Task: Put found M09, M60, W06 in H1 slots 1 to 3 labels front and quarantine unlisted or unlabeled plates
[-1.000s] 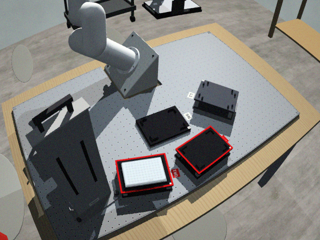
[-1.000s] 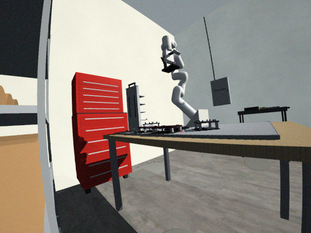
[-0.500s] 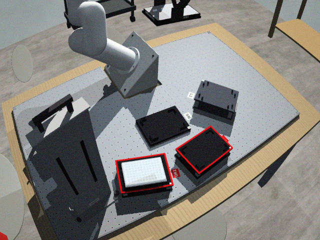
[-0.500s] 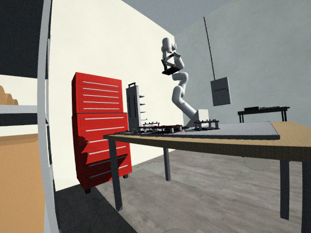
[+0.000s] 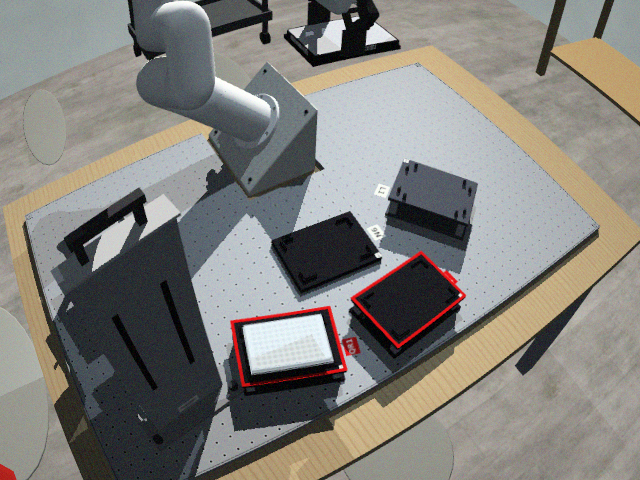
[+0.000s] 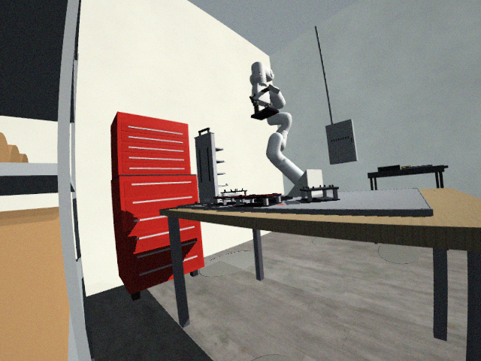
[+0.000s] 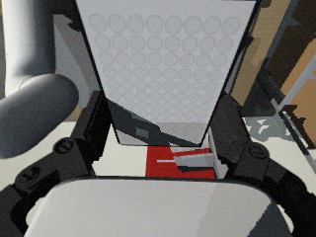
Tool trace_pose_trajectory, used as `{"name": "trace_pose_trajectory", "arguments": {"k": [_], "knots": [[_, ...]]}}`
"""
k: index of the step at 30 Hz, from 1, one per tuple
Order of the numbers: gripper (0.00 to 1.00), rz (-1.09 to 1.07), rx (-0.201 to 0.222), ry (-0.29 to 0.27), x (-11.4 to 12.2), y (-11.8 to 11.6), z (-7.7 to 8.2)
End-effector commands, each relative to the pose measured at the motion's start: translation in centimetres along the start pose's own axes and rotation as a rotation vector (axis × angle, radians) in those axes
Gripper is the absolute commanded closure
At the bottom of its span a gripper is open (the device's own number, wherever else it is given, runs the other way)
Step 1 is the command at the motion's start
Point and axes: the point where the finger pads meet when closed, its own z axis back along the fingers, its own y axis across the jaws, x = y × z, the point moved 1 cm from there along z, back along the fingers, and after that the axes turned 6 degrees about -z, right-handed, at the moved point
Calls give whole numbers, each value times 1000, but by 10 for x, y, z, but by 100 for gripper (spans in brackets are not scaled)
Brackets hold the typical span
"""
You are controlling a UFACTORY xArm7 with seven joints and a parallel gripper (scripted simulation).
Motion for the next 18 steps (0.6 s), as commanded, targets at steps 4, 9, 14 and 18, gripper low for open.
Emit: {"name": "trace_pose_trajectory", "arguments": {"k": [4, 9, 14, 18], "knots": [[100, 0, 3, 2, 0, 0, -11], [100, 0, 3, 2, 0, 0, -18], [100, 0, 3, 2, 0, 0, -25], [100, 0, 4, 2, 0, 0, -31]]}}
